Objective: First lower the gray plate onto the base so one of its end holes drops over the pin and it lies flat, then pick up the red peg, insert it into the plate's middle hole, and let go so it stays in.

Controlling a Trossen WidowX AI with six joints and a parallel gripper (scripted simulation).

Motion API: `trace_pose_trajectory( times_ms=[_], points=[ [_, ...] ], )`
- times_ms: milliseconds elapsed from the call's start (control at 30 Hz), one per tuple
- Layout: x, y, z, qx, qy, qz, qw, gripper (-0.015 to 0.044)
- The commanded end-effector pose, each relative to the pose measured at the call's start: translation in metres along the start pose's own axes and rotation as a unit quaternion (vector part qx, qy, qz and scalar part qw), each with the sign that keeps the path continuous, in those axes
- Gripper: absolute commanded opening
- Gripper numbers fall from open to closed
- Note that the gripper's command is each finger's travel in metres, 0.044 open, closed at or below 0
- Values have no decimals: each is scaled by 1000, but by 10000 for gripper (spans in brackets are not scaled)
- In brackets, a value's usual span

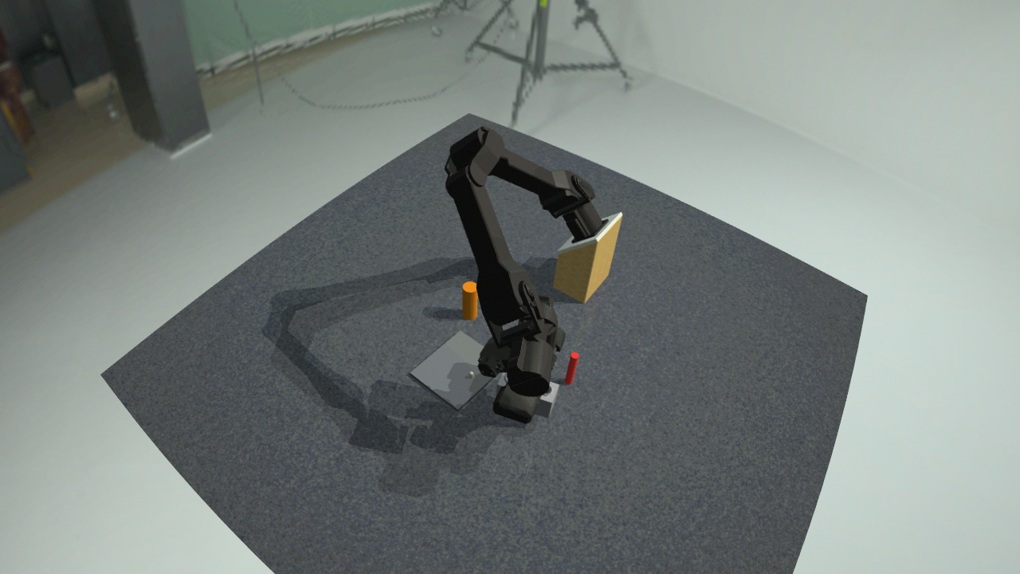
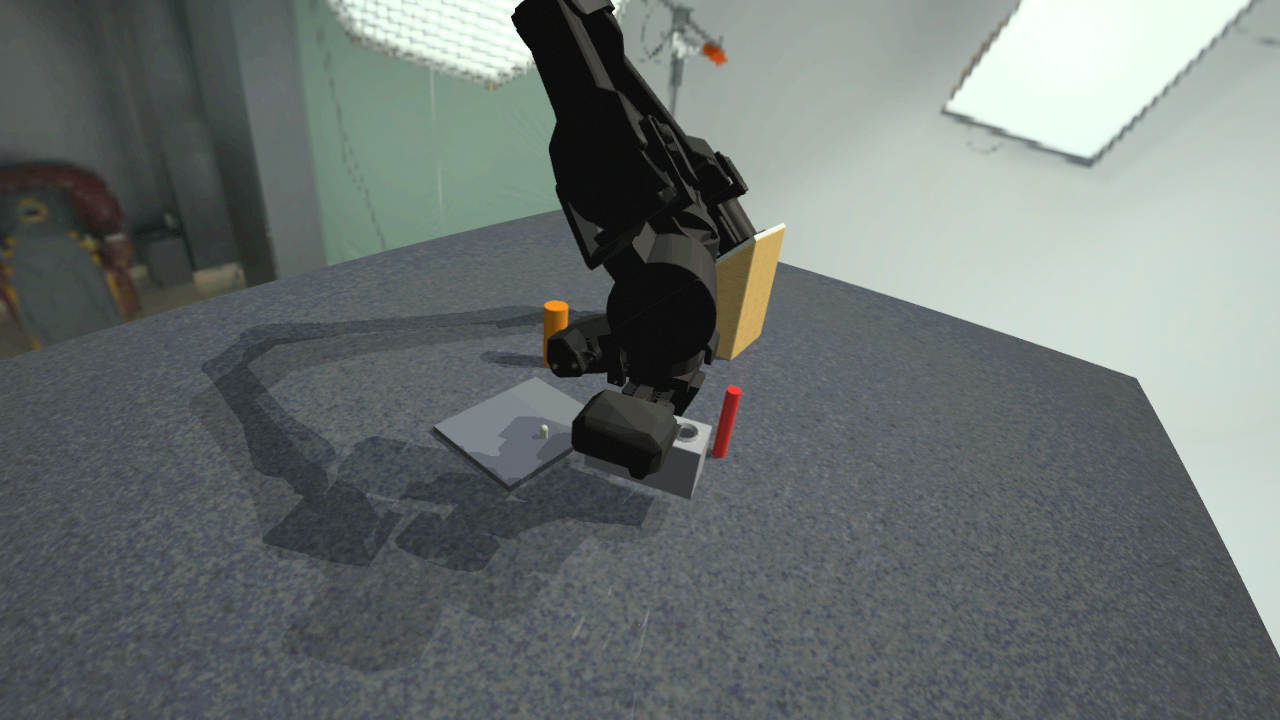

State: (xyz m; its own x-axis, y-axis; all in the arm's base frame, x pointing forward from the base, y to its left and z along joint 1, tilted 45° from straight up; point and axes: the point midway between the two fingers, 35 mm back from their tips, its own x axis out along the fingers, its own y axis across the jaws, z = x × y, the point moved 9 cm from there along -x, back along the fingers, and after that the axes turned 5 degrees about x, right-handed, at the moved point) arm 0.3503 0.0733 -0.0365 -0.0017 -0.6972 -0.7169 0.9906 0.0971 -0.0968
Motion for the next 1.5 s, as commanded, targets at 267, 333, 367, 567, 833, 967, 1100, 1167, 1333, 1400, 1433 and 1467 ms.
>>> trace_pose_trajectory(
  times_ms=[267, 333, 367, 567, 833, 967, 1100, 1167, 1333, 1400, 1433, 1467],
  points=[
    [-37, 1, 0, 1, 8, 2, 1000, 0],
    [-44, 1, 0, 1, 8, 2, 1000, 0],
    [-47, 1, 0, 1, 8, 2, 1000, 0],
    [-66, -1, 1, 2, 7, 2, 1000, 0],
    [-91, -5, 3, 3, 4, 1, 1000, 0],
    [-98, -6, 3, 3, 3, 1, 1000, 0],
    [-94, -5, 11, 7, 4, 1, 1000, 0],
    [-91, -4, 16, 10, 6, 2, 1000, 0],
    [-83, -3, 31, 18, 8, 2, 1000, 0],
    [-80, -2, 36, 21, 9, 2, 1000, 0],
    [-79, -2, 39, 22, 9, 3, 1000, 0],
    [-77, -2, 42, 24, 9, 3, 1000, 0]
  ],
)
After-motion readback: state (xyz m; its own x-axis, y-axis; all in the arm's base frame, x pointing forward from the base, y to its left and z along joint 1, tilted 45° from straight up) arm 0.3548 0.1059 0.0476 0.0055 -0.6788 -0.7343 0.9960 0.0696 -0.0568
